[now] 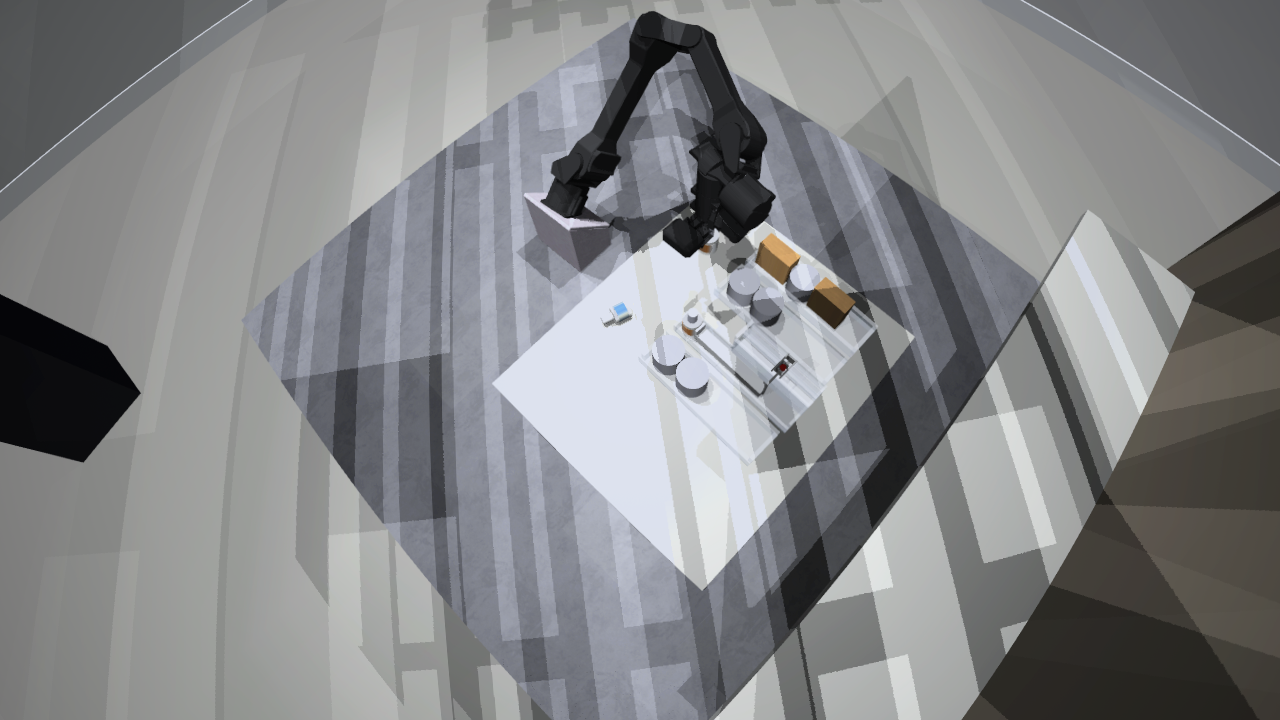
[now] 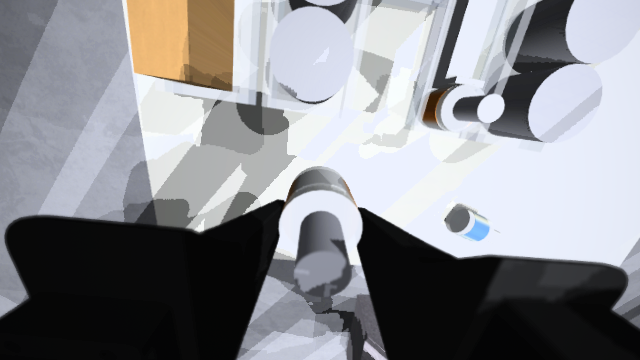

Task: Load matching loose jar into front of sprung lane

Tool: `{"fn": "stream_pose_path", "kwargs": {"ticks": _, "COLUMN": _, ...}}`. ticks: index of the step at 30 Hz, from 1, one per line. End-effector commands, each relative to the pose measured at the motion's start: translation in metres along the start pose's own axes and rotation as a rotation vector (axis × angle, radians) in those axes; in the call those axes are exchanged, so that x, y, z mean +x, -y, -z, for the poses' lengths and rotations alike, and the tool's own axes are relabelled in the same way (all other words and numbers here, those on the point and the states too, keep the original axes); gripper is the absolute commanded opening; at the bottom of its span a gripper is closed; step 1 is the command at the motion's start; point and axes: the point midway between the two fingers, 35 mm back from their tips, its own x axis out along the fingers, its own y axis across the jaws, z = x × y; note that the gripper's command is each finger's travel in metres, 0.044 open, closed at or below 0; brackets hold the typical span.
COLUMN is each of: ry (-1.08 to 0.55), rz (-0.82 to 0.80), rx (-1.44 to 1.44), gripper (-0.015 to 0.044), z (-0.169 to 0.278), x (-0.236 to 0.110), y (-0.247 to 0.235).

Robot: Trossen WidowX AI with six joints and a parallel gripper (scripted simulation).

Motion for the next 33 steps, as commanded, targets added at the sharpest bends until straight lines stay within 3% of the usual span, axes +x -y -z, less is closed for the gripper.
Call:
{"fn": "stream_pose_path", "kwargs": {"ticks": 1, "ry": 0.004, "rz": 0.003, "rx": -0.009, "gripper": 0.0, "z": 0.001, "x": -0.01, "y": -0.001}}
{"fn": "stream_pose_path", "kwargs": {"ticks": 23, "ry": 0.006, "rz": 0.007, "rx": 0.031, "gripper": 0.0, "z": -0.024, "x": 0.041, "y": 0.107}}
{"fn": "stream_pose_path", "kwargs": {"ticks": 33, "ry": 0.006, "rz": 0.006, "rx": 0.033, "gripper": 0.0, "z": -0.024, "x": 0.056, "y": 0.11}}
